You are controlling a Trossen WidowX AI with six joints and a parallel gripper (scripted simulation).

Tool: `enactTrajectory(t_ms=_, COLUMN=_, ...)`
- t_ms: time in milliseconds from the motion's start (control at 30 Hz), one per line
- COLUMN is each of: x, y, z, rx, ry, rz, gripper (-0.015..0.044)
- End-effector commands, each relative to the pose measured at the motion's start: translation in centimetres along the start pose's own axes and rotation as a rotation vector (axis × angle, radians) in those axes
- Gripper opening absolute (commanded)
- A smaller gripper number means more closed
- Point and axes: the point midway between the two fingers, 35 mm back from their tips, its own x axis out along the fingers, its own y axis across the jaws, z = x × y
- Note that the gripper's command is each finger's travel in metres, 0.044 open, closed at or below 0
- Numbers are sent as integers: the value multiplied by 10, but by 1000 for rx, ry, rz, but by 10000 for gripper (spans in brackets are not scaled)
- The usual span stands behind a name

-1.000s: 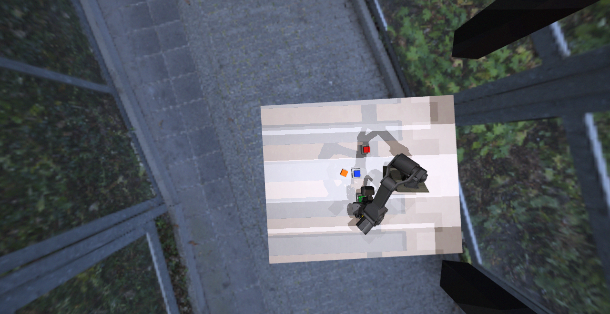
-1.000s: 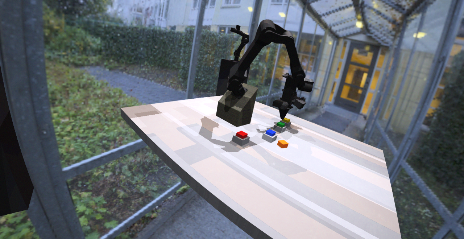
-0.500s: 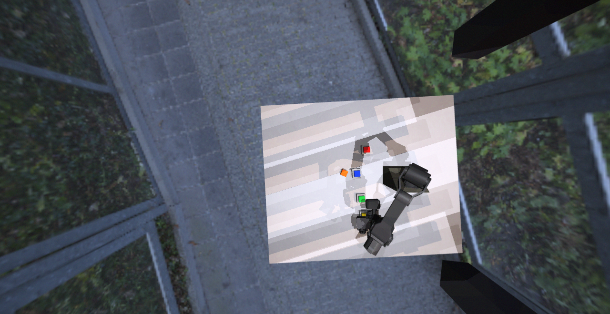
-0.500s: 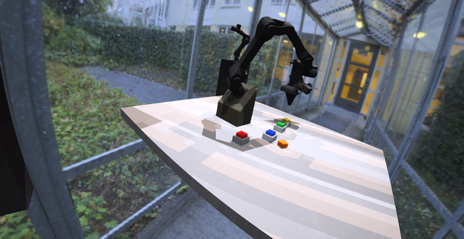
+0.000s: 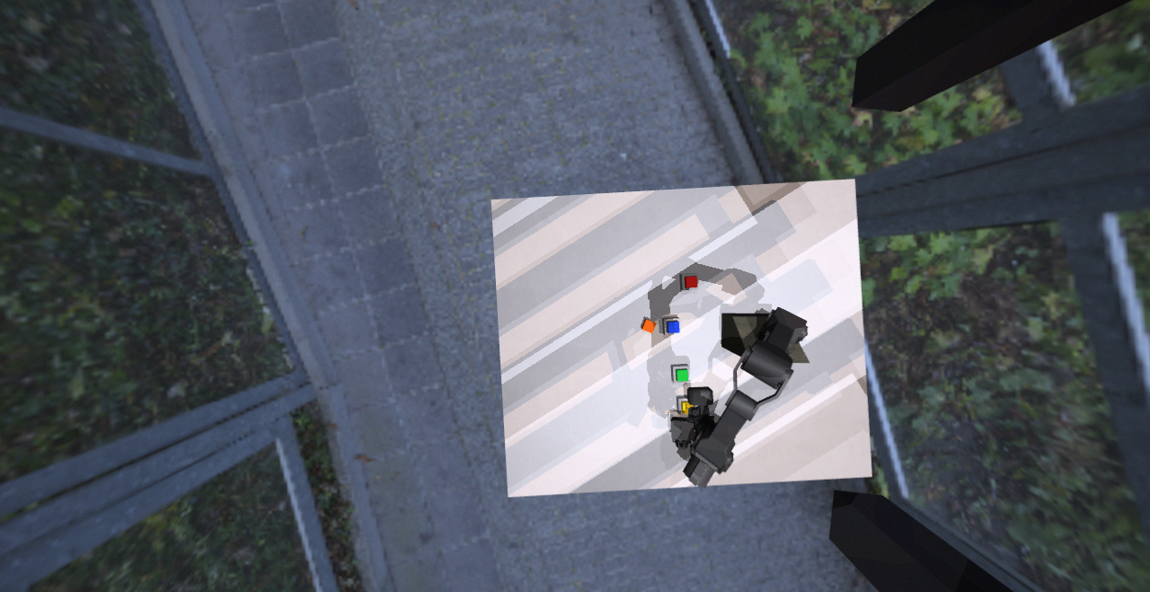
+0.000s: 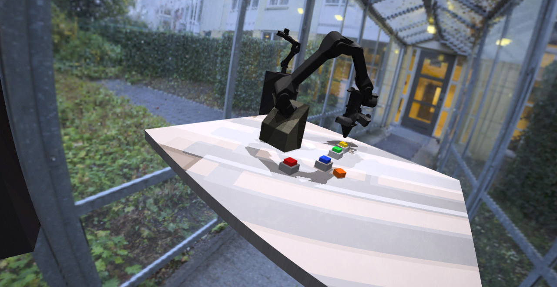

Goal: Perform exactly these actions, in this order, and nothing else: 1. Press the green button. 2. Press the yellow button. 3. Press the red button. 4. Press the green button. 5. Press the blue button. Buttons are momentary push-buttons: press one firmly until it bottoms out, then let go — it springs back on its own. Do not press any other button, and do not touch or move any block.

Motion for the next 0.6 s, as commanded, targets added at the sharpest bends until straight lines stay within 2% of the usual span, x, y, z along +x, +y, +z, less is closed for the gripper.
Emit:
enactTrajectory(t_ms=0, x=2, y=1, z=1, rx=-5, ry=-16, rz=6, gripper=20)
enactTrajectory(t_ms=567, x=29, y=1, z=1, rx=-5, ry=-16, rz=5, gripper=20)
